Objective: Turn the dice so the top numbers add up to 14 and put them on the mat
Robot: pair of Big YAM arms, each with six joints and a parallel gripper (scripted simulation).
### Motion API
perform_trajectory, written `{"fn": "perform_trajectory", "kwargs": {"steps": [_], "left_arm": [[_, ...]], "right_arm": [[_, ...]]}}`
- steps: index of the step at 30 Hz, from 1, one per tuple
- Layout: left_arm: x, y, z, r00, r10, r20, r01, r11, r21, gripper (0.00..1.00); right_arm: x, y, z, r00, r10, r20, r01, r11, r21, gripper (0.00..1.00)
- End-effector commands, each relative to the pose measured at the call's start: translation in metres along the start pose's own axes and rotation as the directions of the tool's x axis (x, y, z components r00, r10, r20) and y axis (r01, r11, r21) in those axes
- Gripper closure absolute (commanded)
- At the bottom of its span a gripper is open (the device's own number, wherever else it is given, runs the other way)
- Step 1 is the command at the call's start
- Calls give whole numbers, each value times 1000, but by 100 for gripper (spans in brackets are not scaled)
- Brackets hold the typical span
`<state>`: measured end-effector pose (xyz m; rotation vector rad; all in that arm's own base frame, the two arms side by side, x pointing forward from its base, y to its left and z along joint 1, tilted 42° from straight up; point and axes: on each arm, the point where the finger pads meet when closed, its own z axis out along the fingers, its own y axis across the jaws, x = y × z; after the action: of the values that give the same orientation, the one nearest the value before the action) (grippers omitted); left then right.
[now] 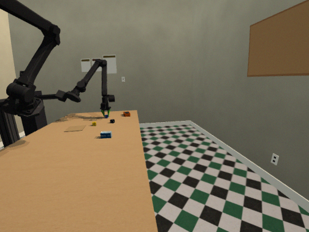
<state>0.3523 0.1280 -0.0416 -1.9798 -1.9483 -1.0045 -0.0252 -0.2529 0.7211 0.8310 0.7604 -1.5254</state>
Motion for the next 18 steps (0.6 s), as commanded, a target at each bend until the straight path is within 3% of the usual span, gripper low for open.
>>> {"fn": "perform_trajectory", "kwargs": {"steps": [1, 18], "left_arm": [[2, -1, 7, 1000, 10, -3, -10, 1000, -3, 55], [3, 5, 11, 1000, 7, -6, -7, 1000, -20, 55]], "right_arm": [[-22, -3, -9, 999, 8, 53, -8, 1000, 6, 0], [-22, -3, -9, 999, 8, 53, -8, 1000, 6, 0]]}}
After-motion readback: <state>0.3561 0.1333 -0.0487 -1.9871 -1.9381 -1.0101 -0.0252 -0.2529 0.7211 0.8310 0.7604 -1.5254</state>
